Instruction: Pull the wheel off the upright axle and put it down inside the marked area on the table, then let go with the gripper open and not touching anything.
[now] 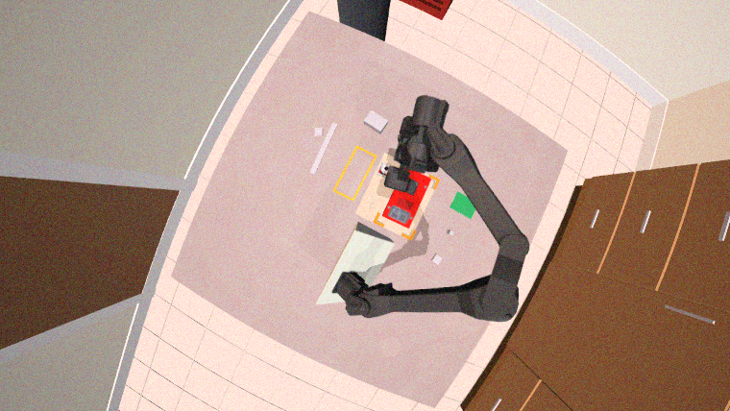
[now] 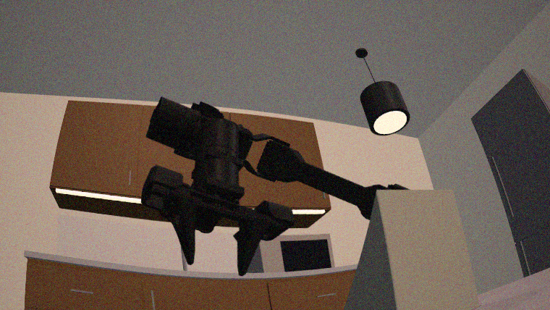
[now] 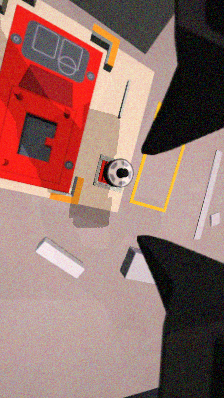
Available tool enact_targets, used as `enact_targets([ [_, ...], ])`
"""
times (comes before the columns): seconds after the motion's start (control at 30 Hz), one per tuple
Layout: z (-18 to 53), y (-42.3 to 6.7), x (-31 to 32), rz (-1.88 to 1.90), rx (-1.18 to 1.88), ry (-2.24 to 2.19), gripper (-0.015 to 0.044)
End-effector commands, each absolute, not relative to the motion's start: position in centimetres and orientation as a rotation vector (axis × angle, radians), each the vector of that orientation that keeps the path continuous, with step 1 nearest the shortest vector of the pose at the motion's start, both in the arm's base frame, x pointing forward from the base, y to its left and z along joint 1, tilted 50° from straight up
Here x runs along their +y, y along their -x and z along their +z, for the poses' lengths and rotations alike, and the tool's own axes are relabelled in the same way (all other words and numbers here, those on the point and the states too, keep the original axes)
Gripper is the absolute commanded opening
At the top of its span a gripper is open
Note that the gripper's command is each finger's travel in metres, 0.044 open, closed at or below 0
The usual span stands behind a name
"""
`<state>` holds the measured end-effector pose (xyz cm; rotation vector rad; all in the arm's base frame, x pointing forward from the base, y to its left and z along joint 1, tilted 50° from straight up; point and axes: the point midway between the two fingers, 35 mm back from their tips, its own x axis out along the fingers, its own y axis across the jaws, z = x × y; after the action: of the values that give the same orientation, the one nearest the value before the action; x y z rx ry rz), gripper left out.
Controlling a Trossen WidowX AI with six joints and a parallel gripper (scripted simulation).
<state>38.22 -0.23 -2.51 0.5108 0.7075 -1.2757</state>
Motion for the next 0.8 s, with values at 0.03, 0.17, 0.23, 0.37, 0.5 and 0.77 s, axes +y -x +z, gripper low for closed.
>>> enact_targets([
  [0.03,-6.0,-36.7,-1.6,-1.494,0.541,-0.566,0.03],
  [0.17,-6.0,-36.7,-1.6,-1.494,0.541,-0.566,0.03],
  [0.23,-6.0,-36.7,-1.6,-1.494,0.541,-0.566,0.03],
  [0.37,-6.0,-36.7,-1.6,-1.494,0.541,-0.566,0.03],
  [0.5,-5.9,-36.2,-1.7,-1.494,0.541,-0.566,0.03],
  [0.77,-7.6,-36.3,-3.2,-1.494,0.543,-0.567,0.03],
])
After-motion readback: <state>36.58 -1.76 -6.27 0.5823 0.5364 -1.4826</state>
